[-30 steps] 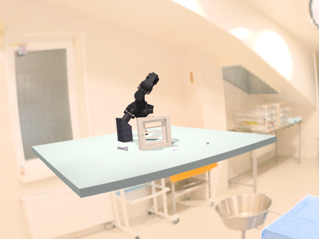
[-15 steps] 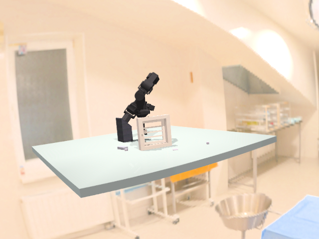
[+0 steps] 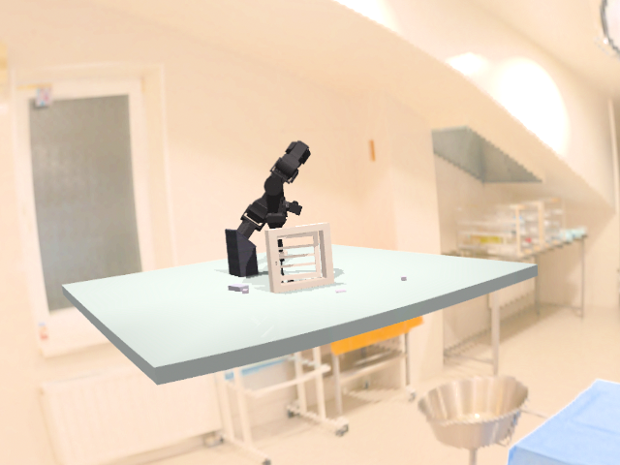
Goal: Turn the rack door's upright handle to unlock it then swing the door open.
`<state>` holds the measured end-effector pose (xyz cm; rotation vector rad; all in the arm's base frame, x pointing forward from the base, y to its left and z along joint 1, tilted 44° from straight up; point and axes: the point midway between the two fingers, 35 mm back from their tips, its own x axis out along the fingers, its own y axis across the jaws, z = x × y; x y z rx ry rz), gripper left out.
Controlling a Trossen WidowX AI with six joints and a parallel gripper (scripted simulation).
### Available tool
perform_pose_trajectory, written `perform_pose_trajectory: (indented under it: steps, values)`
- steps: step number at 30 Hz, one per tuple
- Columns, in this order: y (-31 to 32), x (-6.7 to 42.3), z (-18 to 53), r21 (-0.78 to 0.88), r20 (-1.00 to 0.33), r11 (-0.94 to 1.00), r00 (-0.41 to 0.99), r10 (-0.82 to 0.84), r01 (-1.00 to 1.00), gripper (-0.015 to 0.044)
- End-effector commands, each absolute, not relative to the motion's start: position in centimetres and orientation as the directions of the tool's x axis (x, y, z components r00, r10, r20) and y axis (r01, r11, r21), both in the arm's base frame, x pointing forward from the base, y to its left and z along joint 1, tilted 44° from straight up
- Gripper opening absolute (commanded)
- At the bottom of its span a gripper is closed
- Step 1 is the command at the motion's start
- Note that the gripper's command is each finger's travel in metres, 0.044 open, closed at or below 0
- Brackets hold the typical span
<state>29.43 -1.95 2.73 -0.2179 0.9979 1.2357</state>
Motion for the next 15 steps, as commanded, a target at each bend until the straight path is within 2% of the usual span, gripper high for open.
perform_pose_trajectory:
  steps: [1,15]
  values:
    - [-1.5,29.1,3.1,0.408,-0.728,0.428,-0.004,0.686,-0.807,0.0025]
    - [0.3,27.4,4.8,0.528,-0.727,0.554,-0.005,0.686,-0.643,0.0025]
